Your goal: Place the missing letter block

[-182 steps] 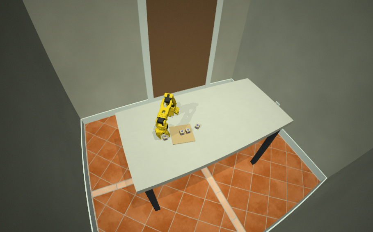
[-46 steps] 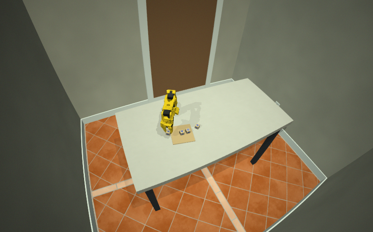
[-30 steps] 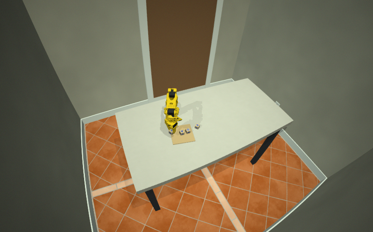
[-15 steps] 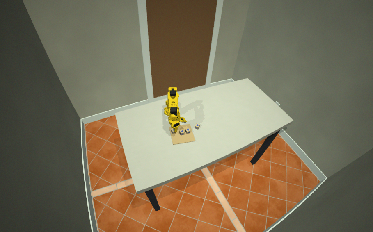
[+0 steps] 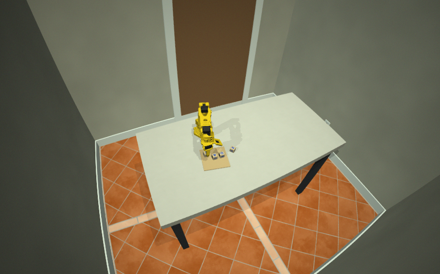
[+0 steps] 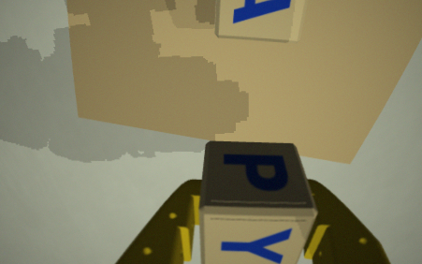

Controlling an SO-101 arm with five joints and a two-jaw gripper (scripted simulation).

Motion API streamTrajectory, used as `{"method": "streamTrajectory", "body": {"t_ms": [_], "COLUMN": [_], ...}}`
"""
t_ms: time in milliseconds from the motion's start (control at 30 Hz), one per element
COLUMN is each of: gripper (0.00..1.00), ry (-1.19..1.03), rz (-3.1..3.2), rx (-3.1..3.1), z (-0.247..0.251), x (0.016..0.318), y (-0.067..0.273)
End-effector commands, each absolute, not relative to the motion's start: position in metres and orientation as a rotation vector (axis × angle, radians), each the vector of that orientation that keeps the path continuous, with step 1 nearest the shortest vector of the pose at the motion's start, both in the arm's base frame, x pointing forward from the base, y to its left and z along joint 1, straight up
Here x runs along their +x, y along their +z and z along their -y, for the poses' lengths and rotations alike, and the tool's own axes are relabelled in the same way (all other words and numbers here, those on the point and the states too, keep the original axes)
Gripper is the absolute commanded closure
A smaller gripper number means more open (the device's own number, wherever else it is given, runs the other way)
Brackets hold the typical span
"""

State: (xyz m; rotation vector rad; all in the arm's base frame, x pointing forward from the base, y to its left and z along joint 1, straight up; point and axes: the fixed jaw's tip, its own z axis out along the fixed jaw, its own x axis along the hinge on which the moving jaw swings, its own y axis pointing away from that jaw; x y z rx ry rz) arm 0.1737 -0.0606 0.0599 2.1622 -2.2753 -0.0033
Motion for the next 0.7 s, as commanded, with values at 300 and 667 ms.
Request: {"method": "streamTrajectory", "body": {"t_ms": [300,667], "gripper": [1.0,1.0], "ry": [0.185,0.181], "rz": [2.358,2.363], "rx": [2.167,2.164], "z": [0.0606,0.0577], "x": [0.1861,0.1869], "y": [0.0789,0.077]}}
